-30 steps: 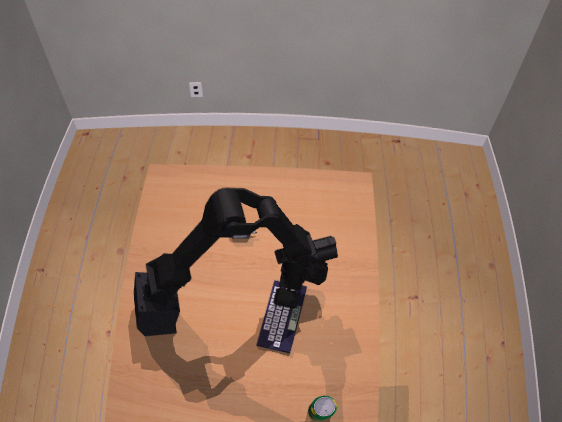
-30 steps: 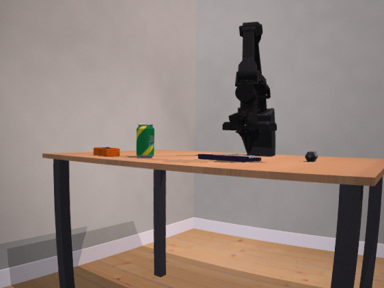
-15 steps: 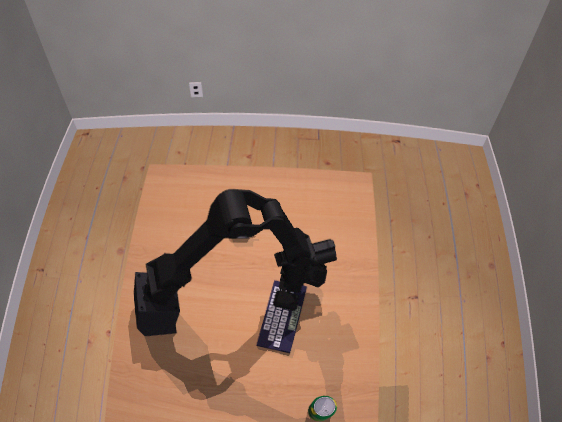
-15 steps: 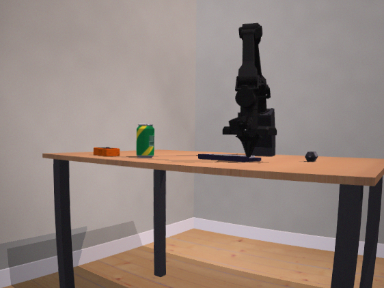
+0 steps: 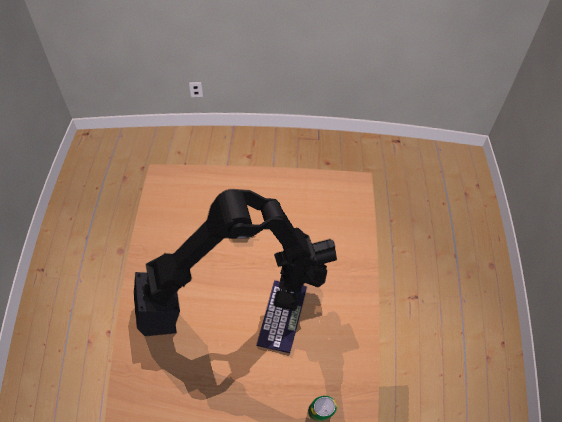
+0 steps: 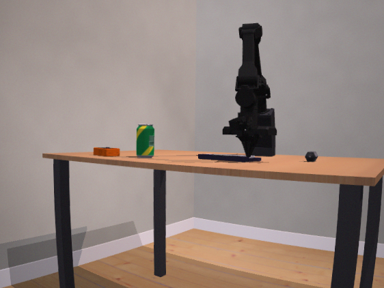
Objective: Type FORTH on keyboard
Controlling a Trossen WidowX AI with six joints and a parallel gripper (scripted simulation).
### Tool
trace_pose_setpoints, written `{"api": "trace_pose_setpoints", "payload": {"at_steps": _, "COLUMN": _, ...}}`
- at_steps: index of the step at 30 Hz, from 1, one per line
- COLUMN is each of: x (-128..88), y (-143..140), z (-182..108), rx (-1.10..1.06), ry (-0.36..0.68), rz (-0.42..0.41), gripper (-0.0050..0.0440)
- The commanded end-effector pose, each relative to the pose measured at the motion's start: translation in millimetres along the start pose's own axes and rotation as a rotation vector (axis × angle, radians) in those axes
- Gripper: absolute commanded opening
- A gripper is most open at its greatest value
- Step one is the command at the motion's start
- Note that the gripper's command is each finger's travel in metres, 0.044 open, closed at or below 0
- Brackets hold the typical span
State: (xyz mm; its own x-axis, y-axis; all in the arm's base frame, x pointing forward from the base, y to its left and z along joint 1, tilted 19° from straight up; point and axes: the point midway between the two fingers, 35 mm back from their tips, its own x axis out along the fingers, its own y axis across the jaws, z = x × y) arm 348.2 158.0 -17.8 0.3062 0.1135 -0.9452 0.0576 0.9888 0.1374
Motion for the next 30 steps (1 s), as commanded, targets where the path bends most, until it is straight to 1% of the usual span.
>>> {"api": "trace_pose_setpoints", "payload": {"at_steps": 1, "x": -3, "y": 3, "z": 9, "rx": 0.002, "ry": -0.023, "rz": 0.01, "gripper": -0.005}}
{"api": "trace_pose_setpoints", "payload": {"at_steps": 9, "x": -2, "y": 3, "z": 8, "rx": 0.003, "ry": -0.022, "rz": 0.009, "gripper": -0.005}}
{"api": "trace_pose_setpoints", "payload": {"at_steps": 10, "x": -6, "y": 4, "z": 11, "rx": 0.003, "ry": -0.032, "rz": 0.015, "gripper": -0.005}}
{"api": "trace_pose_setpoints", "payload": {"at_steps": 19, "x": -5, "y": 3, "z": 8, "rx": 0.002, "ry": -0.025, "rz": 0.013, "gripper": -0.005}}
{"api": "trace_pose_setpoints", "payload": {"at_steps": 21, "x": -17, "y": 6, "z": 14, "rx": 0.003, "ry": -0.044, "rz": 0.022, "gripper": -0.005}}
{"api": "trace_pose_setpoints", "payload": {"at_steps": 24, "x": -37, "y": 6, "z": 12, "rx": 0.004, "ry": -0.043, "rz": 0.021, "gripper": -0.005}}
{"api": "trace_pose_setpoints", "payload": {"at_steps": 26, "x": -37, "y": 6, "z": 12, "rx": 0.004, "ry": -0.043, "rz": 0.021, "gripper": -0.005}}
{"api": "trace_pose_setpoints", "payload": {"at_steps": 27, "x": -43, "y": 6, "z": 12, "rx": 0.004, "ry": -0.043, "rz": 0.022, "gripper": -0.005}}
{"api": "trace_pose_setpoints", "payload": {"at_steps": 28, "x": -45, "y": 5, "z": 11, "rx": 0.004, "ry": -0.041, "rz": 0.02, "gripper": -0.005}}
{"api": "trace_pose_setpoints", "payload": {"at_steps": 30, "x": -45, "y": 5, "z": 10, "rx": 0.003, "ry": -0.039, "rz": 0.019, "gripper": -0.005}}
